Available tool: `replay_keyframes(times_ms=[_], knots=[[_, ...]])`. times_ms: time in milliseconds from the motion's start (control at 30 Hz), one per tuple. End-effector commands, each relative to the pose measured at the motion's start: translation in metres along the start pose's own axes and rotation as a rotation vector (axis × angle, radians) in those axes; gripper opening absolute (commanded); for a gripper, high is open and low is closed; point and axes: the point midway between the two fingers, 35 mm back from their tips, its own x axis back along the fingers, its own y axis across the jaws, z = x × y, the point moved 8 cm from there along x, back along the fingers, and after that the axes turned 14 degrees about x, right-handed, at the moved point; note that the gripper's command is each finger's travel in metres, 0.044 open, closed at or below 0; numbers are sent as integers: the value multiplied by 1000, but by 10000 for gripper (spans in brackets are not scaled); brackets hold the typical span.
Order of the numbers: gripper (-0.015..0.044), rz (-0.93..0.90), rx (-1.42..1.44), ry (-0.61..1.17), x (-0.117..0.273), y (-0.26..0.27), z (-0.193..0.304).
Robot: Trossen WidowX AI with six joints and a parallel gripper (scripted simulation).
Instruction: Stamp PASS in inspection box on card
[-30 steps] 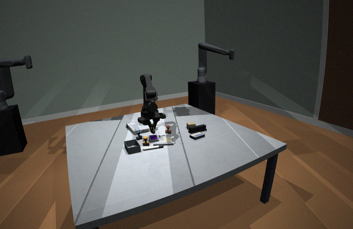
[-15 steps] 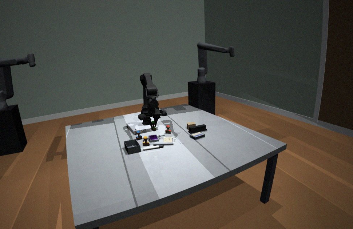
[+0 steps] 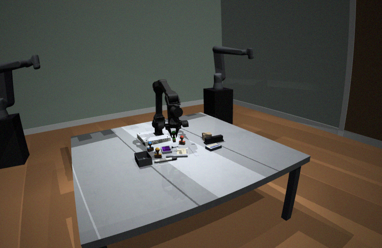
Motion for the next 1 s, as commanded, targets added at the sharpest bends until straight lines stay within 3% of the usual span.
replay_keyframes(times_ms=[0,267,967], knots=[[0,1,-92,-1,0,13,-6],[0,-3,-267,-4,-1,40,-15],[0,-3,-270,-4,-12,40,-17]])
